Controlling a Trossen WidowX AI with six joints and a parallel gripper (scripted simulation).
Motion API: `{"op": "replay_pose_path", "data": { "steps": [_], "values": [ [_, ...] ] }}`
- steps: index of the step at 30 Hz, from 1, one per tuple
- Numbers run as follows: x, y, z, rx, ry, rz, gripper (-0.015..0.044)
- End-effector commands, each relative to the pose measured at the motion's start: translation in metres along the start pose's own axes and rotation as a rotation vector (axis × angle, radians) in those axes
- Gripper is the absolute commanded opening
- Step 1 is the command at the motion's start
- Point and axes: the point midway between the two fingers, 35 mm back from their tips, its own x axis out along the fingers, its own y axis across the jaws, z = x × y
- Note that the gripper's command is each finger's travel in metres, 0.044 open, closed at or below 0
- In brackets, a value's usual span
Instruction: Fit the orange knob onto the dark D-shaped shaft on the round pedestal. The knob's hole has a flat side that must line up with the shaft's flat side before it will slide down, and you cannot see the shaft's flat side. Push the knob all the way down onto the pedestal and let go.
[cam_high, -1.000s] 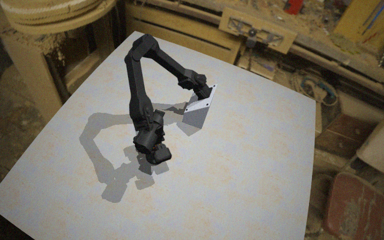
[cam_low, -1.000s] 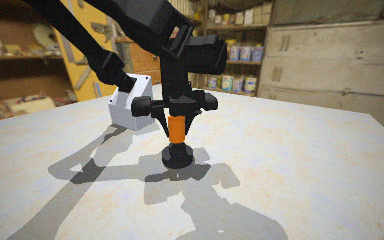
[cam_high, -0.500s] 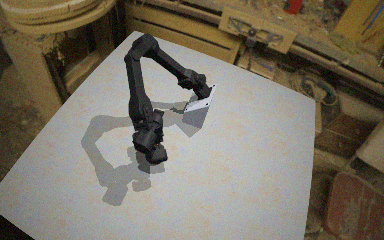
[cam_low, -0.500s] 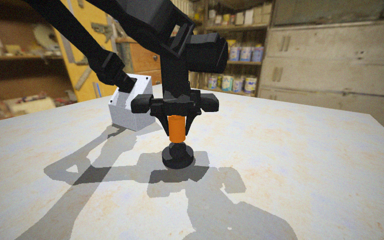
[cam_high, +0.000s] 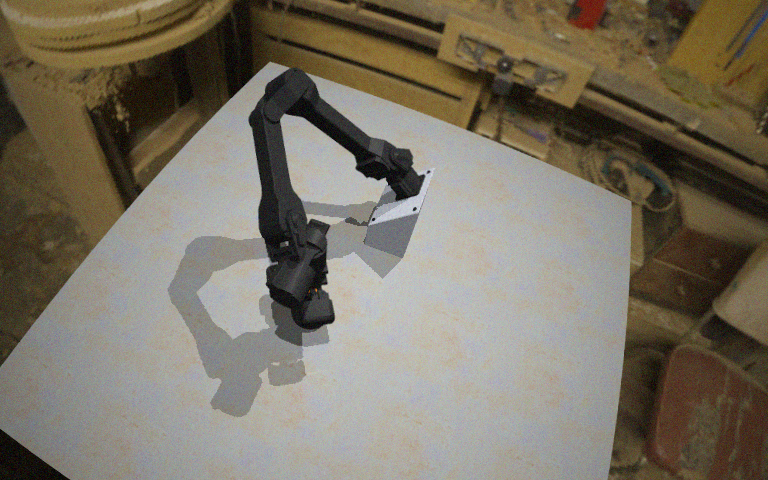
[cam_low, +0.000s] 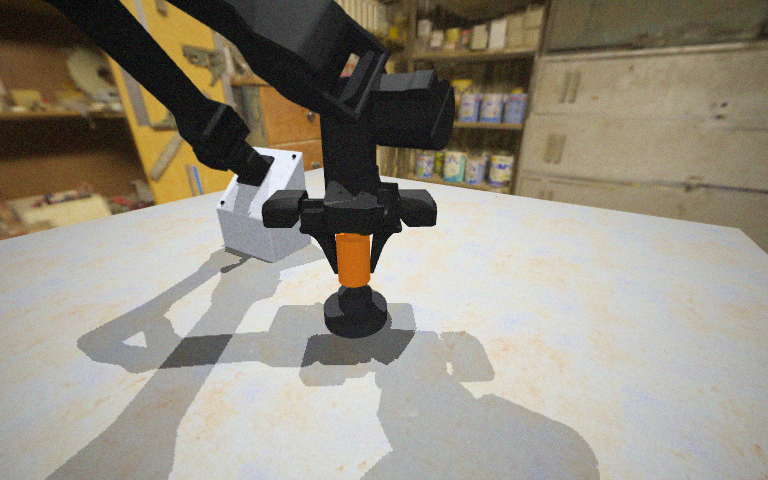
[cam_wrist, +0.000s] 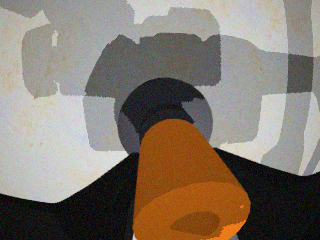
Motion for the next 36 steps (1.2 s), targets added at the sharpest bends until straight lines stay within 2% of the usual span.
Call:
{"op": "replay_pose_path", "data": {
  "steps": [1,10,17,36],
  "values": [
    [0.0005,0.0005,0.0010,0.007,-0.004,0.000,0.0000],
    [-0.0044,0.0005,0.0016,0.016,-0.004,0.001,0.0000],
    [-0.0036,0.0008,0.0020,0.216,-0.004,0.001,0.0000],
    [0.0006,0.0004,0.0005,0.216,-0.004,0.001,0.0000]
  ]
}}
